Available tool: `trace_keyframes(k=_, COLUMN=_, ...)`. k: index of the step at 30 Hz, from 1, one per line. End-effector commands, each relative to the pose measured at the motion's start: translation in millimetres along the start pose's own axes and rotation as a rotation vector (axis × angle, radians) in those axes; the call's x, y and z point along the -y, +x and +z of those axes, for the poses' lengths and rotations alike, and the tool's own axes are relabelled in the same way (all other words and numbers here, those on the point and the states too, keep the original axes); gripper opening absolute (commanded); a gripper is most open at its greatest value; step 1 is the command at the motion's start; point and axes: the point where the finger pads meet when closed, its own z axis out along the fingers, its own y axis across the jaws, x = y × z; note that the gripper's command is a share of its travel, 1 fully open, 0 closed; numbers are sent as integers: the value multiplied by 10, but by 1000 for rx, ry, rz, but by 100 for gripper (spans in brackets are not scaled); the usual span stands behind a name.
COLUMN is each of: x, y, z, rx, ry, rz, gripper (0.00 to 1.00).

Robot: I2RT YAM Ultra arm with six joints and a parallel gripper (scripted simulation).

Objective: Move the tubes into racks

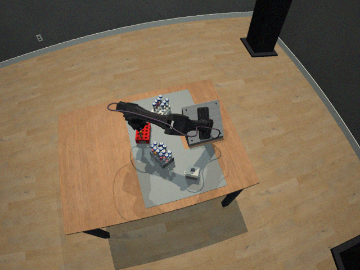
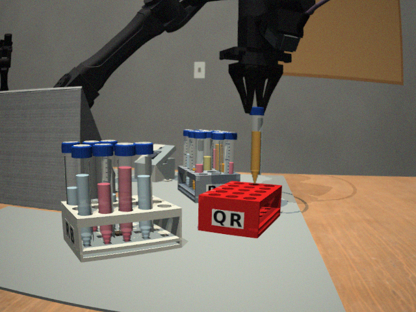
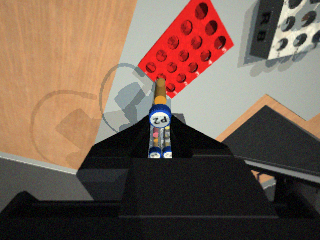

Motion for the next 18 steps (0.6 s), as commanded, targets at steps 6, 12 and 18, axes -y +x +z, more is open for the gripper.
trace_keyframes(k=6, x=-70, y=-14, z=-96, rx=33, ry=-31, rz=-15, gripper=0)
trace_keyframes(k=12, x=-48, y=10, z=-37, rx=22, ry=-26, rz=-8, gripper=0)
trace_keyframes(k=18, x=-47, y=-11, z=-31, rx=28, ry=-27, rz=-10, gripper=0)
